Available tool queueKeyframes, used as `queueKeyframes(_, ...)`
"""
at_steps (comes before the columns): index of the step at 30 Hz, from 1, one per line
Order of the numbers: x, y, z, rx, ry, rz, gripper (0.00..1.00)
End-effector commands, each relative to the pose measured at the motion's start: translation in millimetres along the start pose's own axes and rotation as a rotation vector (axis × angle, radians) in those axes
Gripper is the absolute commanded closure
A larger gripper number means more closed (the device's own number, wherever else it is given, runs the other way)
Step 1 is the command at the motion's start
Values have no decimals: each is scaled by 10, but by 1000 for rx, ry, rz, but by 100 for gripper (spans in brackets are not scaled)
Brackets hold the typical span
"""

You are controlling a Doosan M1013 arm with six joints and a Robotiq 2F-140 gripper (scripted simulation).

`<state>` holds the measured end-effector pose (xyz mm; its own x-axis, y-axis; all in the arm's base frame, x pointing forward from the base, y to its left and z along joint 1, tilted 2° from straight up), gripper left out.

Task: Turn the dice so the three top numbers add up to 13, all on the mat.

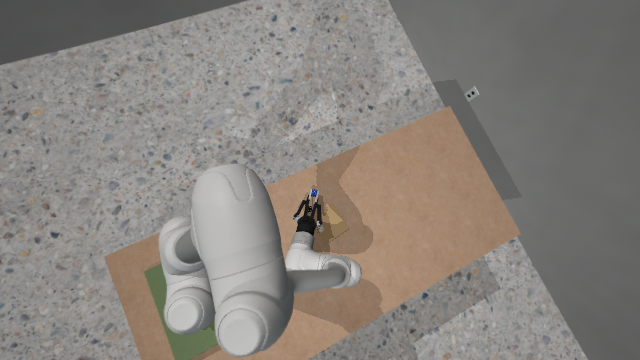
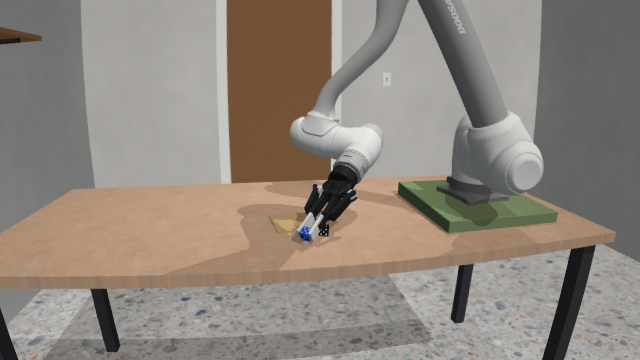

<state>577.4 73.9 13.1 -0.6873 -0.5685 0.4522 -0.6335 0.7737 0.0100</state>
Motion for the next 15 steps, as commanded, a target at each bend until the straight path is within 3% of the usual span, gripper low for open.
queueKeyframes(1, 0, 0, -1, 0, 0, 0, 87)
queueKeyframes(15, -34, 1, 63, 0, 0, 0, 87)
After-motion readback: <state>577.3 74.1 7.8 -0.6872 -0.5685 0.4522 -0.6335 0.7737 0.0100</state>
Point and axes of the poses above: the point where the finger pads meet when closed, its own x axis back along the fingers, its own y axis across the jaws, z = x × y, the point moved 2 cm from there along x, back along the fingers, and after that the axes turned 1 degree about x, right-handed, at the moved point
